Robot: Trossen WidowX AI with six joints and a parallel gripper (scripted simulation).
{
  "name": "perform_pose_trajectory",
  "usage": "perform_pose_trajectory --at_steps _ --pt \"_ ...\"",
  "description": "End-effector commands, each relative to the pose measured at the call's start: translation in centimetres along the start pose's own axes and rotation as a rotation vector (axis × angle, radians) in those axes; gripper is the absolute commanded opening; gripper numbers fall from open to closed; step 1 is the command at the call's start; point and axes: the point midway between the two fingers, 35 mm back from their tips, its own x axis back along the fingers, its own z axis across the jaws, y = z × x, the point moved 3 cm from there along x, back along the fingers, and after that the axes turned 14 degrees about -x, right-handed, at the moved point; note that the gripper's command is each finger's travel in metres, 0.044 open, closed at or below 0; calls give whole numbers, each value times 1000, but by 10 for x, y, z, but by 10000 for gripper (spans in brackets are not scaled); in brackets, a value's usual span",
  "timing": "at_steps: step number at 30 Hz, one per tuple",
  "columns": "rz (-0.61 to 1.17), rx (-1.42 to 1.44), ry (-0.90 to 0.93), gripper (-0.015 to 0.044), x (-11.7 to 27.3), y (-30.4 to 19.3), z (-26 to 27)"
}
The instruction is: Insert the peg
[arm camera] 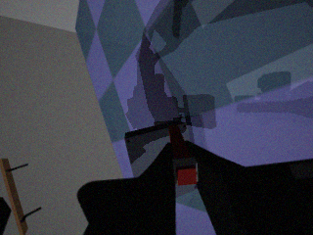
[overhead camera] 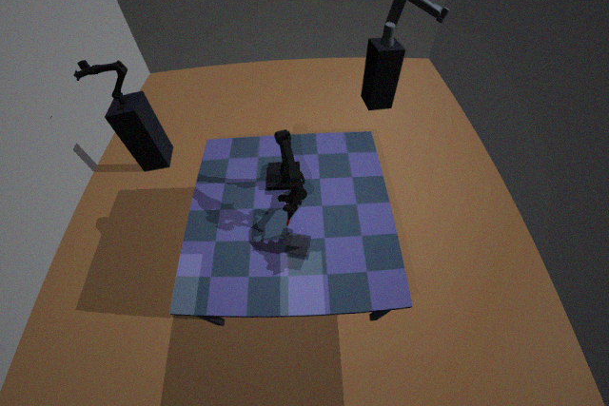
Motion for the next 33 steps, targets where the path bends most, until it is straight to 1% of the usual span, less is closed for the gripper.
perform_pose_trajectory --at_steps 1,33 --pt "19 -1 27 0 5 -3 -1" --pt "138 33 157 0 26 -23 -27"
